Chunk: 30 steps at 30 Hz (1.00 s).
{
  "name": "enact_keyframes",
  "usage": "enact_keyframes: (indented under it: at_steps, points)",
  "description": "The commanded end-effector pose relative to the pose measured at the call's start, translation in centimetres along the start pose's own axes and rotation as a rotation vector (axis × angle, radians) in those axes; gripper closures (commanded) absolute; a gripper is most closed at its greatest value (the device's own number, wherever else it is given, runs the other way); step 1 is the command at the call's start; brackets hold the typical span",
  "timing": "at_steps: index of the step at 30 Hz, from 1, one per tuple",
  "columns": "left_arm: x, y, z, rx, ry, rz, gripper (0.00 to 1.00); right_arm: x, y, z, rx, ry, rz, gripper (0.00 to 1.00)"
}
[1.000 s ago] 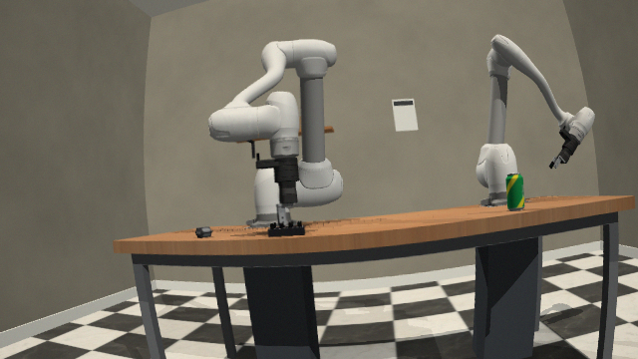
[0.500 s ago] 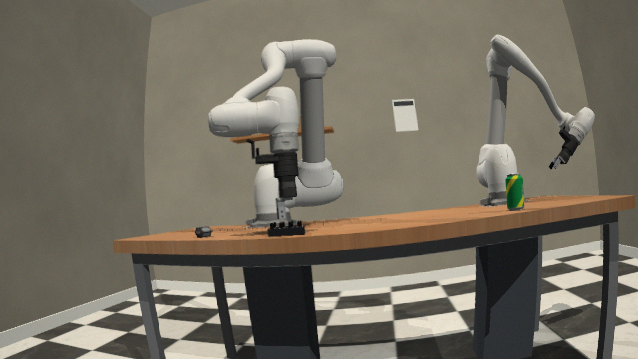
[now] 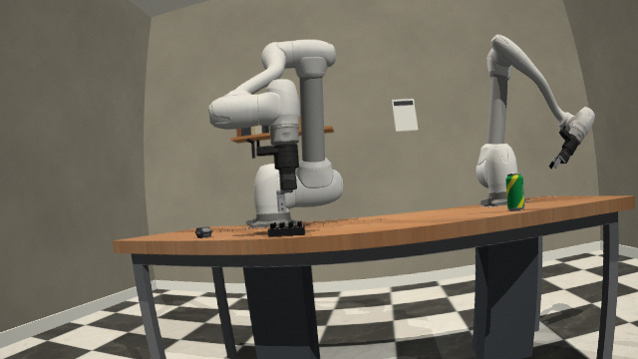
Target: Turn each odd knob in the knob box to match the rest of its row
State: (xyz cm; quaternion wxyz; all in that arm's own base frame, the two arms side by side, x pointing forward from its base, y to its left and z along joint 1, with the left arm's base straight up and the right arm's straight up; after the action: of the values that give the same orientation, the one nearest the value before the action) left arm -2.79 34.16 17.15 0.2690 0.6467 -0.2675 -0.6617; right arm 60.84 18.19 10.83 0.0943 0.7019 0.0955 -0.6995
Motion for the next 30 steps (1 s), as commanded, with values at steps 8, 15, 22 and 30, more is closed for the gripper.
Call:
enact_keyframes:
  at_steps: [8, 15, 22, 30]
  points:
    - [0.2, 0.4, -0.1, 0.005, 0.006, 0.007, 0.0, -1.7, -2.0, -2.5, 0.389, -0.004, 0.005, 0.54]
    - [0.2, 0.4, -0.1, 0.005, 0.006, 0.007, 0.0, -1.8, -2.0, -2.6, 0.405, -0.004, 0.005, 0.54]
    - [0.2, 0.4, -0.1, 0.005, 0.006, 0.007, 0.0, -1.8, -2.0, -2.5, 0.405, -0.005, 0.005, 0.54]
    - [0.2, 0.4, -0.1, 0.005, 0.006, 0.007, 0.0, -1.8, -2.0, -2.5, 0.405, -0.005, 0.005, 0.54]
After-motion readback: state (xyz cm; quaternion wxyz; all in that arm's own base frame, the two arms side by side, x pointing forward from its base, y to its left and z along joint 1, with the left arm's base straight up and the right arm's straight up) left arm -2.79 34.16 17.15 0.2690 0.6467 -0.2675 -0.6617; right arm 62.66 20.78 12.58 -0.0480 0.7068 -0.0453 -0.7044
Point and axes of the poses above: on each arm, the point where the finger pads meet when closed, its own x axis out along the fingers, its own z axis across the jaws, y = z × x, the point moved 2 cm from there along -x, back along the fingers, and after that the axes turned 2 degrees about x, right-handed, at the moved point
